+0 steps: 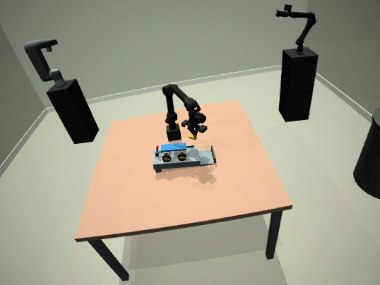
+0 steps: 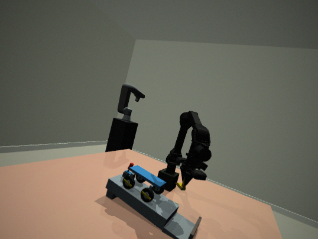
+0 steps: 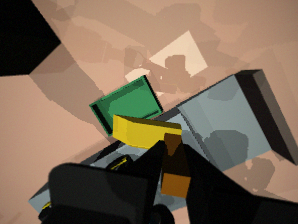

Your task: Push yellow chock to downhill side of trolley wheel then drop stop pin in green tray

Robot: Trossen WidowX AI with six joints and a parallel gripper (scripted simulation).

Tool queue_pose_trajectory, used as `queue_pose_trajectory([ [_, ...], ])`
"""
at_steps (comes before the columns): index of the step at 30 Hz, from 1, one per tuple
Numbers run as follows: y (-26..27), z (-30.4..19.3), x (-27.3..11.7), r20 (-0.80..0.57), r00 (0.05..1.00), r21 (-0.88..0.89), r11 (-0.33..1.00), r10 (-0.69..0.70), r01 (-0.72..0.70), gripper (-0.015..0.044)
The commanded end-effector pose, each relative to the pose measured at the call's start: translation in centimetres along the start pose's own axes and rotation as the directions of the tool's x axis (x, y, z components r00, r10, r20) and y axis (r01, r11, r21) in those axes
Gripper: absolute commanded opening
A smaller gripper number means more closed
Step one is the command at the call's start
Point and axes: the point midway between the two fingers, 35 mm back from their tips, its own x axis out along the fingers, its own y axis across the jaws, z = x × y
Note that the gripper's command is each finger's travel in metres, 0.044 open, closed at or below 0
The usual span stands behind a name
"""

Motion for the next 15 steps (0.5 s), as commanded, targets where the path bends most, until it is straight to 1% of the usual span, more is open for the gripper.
queue_pose_trajectory([
  [1,-0.06,0.04,0.09,-0.010,1.000,-0.145,0.989,0.013,-0.015,0.0000],
  [8,-0.12,0.09,0.09,-0.024,0.999,-0.380,0.924,0.026,-0.033,0.0000],
  [15,-0.17,0.15,0.08,-0.038,0.999,-0.592,0.804,0.039,-0.054,0.0000],
])
